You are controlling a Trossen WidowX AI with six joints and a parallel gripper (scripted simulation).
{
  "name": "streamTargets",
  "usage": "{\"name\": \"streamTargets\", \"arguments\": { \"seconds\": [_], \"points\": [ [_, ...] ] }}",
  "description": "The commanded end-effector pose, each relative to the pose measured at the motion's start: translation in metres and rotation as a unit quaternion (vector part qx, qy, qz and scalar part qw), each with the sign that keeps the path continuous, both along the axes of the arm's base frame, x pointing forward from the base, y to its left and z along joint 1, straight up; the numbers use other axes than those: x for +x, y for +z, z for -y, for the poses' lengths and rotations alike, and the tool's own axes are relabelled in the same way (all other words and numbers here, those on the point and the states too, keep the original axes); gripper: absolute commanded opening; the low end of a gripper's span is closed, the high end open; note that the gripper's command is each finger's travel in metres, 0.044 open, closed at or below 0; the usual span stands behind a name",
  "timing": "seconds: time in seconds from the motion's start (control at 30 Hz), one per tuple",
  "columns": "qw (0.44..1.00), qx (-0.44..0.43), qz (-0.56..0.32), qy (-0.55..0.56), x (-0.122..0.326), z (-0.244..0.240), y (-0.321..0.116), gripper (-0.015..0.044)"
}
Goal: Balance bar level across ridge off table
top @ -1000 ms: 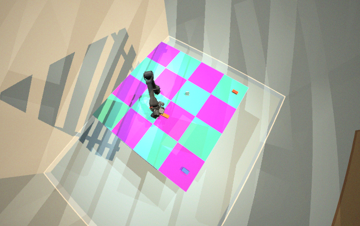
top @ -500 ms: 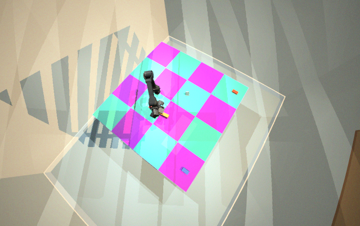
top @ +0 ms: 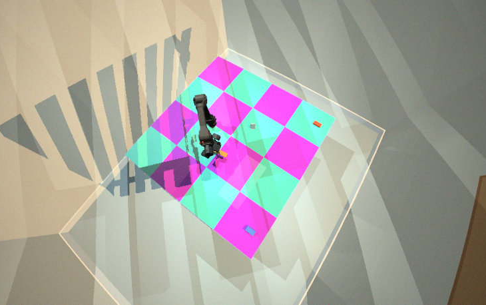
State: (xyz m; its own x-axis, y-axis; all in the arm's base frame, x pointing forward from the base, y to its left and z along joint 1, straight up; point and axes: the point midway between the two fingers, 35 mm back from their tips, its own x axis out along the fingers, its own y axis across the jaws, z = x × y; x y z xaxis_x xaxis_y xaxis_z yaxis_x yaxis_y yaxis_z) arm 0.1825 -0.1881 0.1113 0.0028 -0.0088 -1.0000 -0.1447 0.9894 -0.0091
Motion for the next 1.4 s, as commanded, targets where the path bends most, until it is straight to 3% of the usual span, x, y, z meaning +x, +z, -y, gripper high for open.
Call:
{"name": "streamTargets", "arguments": {
  "seconds": [0.0,0.43,1.37],
  "points": [
    [1.000,-0.006,0.008,-0.002,0.001,0.000,0.017,0.0000],
    [1.000,-0.005,0.008,-0.005,0.000,-0.004,0.040,0.0000],
    [0.992,-0.001,0.013,-0.123,0.069,-0.050,0.046,0.0000]
  ]
}}
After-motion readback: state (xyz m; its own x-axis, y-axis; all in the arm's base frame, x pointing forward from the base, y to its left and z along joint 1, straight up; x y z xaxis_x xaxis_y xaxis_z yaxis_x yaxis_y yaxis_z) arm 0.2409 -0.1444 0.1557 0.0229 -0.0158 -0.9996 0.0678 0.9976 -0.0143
